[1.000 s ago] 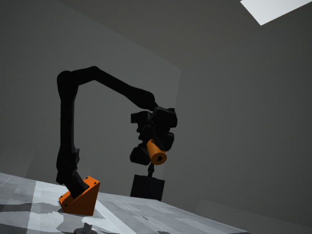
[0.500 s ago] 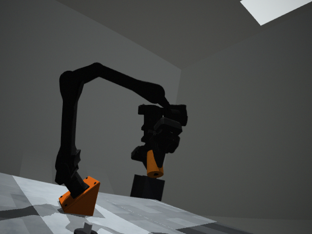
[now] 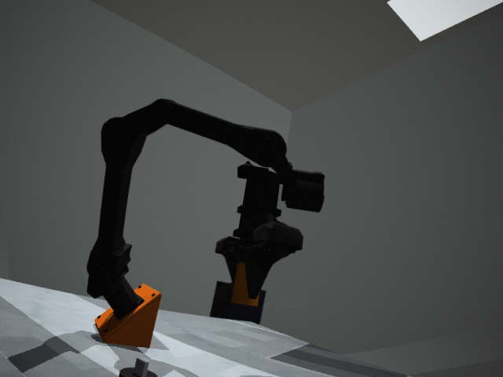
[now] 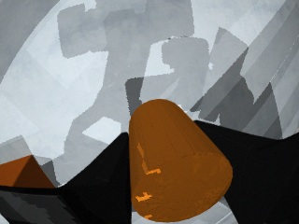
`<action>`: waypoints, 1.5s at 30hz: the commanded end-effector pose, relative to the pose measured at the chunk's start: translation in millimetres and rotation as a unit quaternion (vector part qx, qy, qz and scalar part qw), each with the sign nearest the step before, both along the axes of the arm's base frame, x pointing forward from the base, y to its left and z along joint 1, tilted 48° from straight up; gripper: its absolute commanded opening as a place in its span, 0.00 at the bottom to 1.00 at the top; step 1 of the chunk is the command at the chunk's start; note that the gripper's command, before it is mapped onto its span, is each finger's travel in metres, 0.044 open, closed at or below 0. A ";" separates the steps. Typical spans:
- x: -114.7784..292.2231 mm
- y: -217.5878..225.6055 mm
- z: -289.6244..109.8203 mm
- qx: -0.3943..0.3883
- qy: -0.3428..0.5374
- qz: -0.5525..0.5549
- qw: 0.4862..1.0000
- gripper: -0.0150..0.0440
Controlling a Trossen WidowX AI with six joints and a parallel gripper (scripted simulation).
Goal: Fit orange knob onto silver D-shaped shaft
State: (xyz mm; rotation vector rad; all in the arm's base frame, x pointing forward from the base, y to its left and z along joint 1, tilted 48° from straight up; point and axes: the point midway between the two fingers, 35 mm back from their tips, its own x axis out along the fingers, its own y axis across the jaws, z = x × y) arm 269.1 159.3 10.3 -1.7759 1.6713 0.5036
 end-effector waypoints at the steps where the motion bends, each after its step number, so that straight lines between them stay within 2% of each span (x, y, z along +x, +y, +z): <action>1: 2.7 -4.4 -3.9 0.008 0.026 -0.026 0.999 0.25; 28: 18.7 -94.7 -98.5 0.006 0.030 -0.038 0.999 0.25; 35: 17.1 -97.0 -101.2 0.006 0.030 -0.039 0.999 0.25; 44: 17.6 -95.4 -100.1 0.008 0.030 -0.042 0.999 0.65; 45: 17.6 -95.4 -100.1 0.008 0.030 -0.042 0.999 0.66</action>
